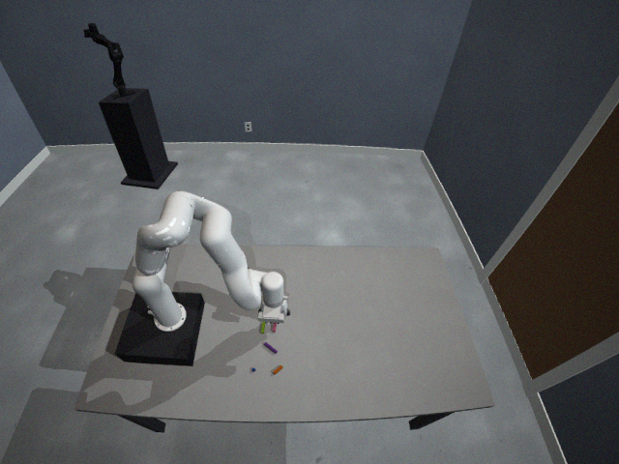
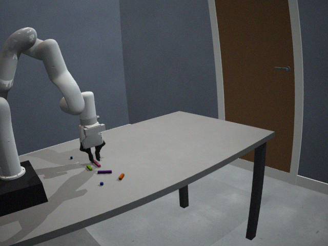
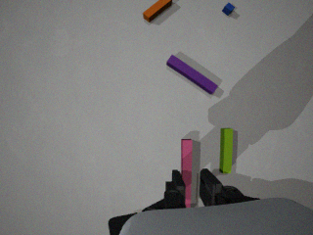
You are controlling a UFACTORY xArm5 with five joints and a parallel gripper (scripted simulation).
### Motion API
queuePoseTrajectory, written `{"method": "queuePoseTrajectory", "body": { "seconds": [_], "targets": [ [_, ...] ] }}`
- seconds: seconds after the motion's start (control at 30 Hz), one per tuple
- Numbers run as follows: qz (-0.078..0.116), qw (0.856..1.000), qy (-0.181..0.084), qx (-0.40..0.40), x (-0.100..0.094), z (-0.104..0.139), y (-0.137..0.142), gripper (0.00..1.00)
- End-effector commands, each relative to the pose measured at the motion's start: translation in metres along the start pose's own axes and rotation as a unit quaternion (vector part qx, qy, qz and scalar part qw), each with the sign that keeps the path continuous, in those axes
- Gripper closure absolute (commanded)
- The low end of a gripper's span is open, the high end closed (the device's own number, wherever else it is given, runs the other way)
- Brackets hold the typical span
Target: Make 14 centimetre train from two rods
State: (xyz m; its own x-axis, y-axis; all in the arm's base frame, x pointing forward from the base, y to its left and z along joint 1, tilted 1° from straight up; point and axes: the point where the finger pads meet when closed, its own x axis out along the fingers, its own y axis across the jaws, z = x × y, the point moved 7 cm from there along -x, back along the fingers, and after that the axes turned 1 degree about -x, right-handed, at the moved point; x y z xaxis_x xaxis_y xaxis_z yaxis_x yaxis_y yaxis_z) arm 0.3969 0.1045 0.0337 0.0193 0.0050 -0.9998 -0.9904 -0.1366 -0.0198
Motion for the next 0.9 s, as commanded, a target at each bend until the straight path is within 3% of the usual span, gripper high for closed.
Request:
{"method": "queuePoseTrajectory", "body": {
  "seconds": [0.0, 0.87],
  "targets": [
    [-0.002, 1.000, 0.000, 0.000, 0.001, 0.000, -0.001, 0.76],
    [-0.002, 1.000, 0.000, 0.000, 0.013, 0.000, -0.001, 0.76]
  ]
}}
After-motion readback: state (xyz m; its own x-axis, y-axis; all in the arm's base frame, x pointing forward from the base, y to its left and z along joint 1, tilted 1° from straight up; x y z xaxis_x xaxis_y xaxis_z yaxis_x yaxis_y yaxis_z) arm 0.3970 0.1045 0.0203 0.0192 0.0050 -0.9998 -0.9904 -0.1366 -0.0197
